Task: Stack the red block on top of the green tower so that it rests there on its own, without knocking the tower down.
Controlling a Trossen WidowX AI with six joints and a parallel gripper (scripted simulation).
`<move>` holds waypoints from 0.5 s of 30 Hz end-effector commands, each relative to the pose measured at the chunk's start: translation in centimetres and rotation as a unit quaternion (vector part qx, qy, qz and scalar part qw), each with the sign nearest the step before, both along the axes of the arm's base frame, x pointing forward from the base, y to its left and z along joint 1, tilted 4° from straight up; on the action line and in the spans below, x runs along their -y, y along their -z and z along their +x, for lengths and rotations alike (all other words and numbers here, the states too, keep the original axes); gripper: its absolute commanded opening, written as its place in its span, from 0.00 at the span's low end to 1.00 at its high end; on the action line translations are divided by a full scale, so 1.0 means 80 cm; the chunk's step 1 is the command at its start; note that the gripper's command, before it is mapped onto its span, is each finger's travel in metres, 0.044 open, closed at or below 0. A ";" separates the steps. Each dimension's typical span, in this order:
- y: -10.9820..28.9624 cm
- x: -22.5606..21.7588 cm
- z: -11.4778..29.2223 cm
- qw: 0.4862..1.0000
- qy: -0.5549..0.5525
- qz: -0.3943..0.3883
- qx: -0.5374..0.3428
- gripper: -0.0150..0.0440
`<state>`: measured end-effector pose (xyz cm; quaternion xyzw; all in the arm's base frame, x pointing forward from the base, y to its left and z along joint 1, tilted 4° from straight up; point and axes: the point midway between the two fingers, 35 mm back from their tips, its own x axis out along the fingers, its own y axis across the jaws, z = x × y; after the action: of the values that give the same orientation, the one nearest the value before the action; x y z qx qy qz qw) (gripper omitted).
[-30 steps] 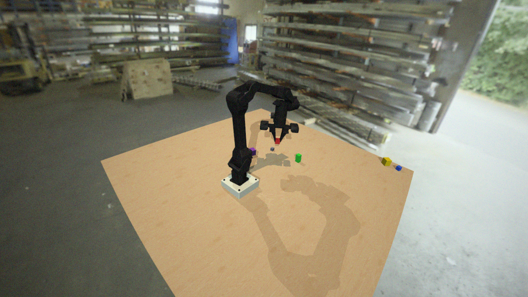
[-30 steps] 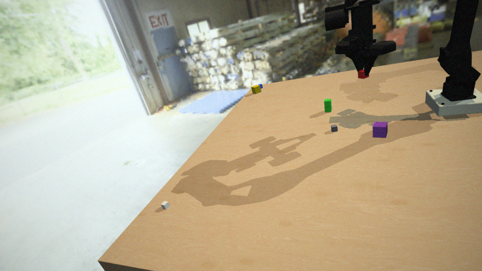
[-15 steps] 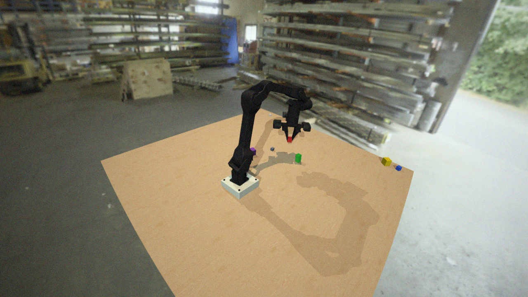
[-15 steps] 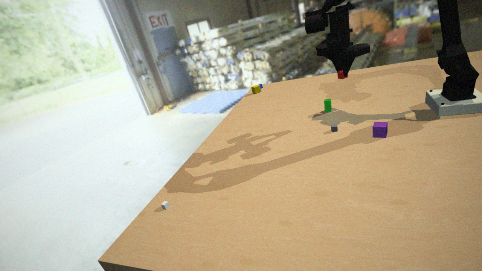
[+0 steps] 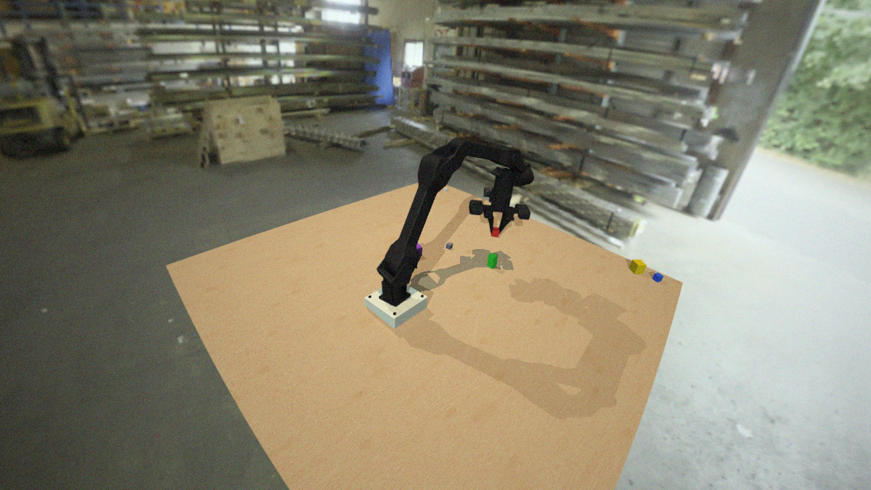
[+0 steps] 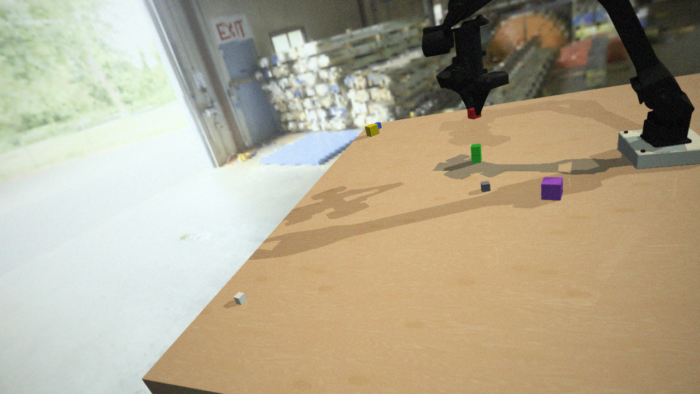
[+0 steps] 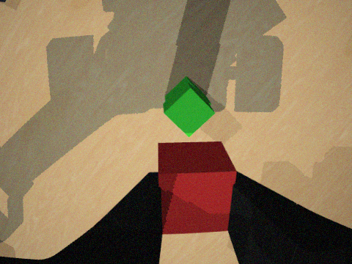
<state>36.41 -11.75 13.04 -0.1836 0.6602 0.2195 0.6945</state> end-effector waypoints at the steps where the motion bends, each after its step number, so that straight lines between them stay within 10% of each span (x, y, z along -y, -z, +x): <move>1: 0.005 0.010 0.009 1.000 -0.001 0.000 -0.002 0.25; 15: 0.057 0.007 0.009 1.000 -0.001 0.000 -0.002 0.25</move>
<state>37.19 -12.38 9.23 -0.1831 0.6611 0.2208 0.6933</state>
